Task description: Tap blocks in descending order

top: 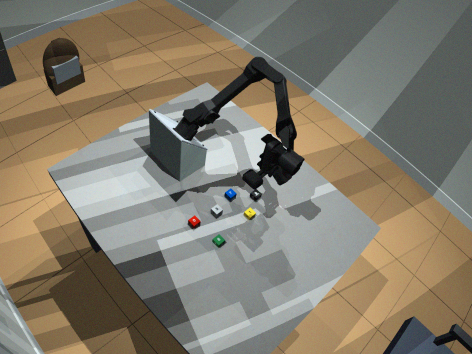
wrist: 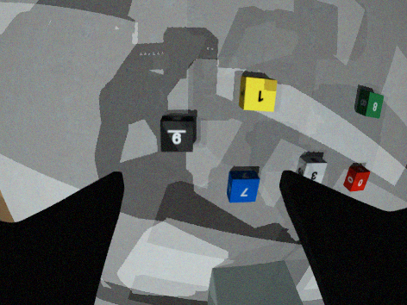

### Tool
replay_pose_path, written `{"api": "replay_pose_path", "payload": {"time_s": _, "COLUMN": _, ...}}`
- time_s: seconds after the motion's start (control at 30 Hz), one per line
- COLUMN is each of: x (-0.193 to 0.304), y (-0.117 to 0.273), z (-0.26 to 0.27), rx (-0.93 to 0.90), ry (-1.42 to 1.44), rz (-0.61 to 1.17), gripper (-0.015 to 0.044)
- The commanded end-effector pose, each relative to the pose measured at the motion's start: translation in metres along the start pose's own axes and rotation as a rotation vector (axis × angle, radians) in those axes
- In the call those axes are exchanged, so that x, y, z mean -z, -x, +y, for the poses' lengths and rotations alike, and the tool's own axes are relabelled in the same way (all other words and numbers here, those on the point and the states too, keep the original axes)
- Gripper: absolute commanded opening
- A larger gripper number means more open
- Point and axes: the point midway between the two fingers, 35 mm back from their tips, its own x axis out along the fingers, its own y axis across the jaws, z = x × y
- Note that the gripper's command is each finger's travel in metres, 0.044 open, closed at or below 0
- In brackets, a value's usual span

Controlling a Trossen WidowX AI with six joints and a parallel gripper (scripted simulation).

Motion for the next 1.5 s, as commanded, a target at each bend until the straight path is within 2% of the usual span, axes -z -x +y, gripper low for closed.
{"api": "replay_pose_path", "payload": {"time_s": 0.0, "x": -0.023, "y": 0.000, "z": -0.040, "rx": 0.000, "ry": -0.008, "rz": 0.000, "gripper": 0.0400}}
{"api": "replay_pose_path", "payload": {"time_s": 0.1, "x": -0.031, "y": 0.000, "z": -0.057, "rx": -0.001, "ry": -0.007, "rz": -0.001, "gripper": 0.0400}}
{"api": "replay_pose_path", "payload": {"time_s": 0.83, "x": -0.032, "y": 0.000, "z": -0.059, "rx": 0.000, "ry": -0.007, "rz": -0.001, "gripper": 0.0400}}
{"api": "replay_pose_path", "payload": {"time_s": 1.03, "x": -0.046, "y": 0.003, "z": -0.144, "rx": 0.016, "ry": -0.008, "rz": -0.004, "gripper": 0.0400}}
{"api": "replay_pose_path", "payload": {"time_s": 1.2, "x": -0.038, "y": 0.002, "z": -0.222, "rx": 0.010, "ry": -0.006, "rz": -0.003, "gripper": 0.0400}}
{"api": "replay_pose_path", "payload": {"time_s": 1.47, "x": -0.036, "y": 0.002, "z": -0.233, "rx": 0.008, "ry": -0.005, "rz": -0.003, "gripper": 0.0400}}
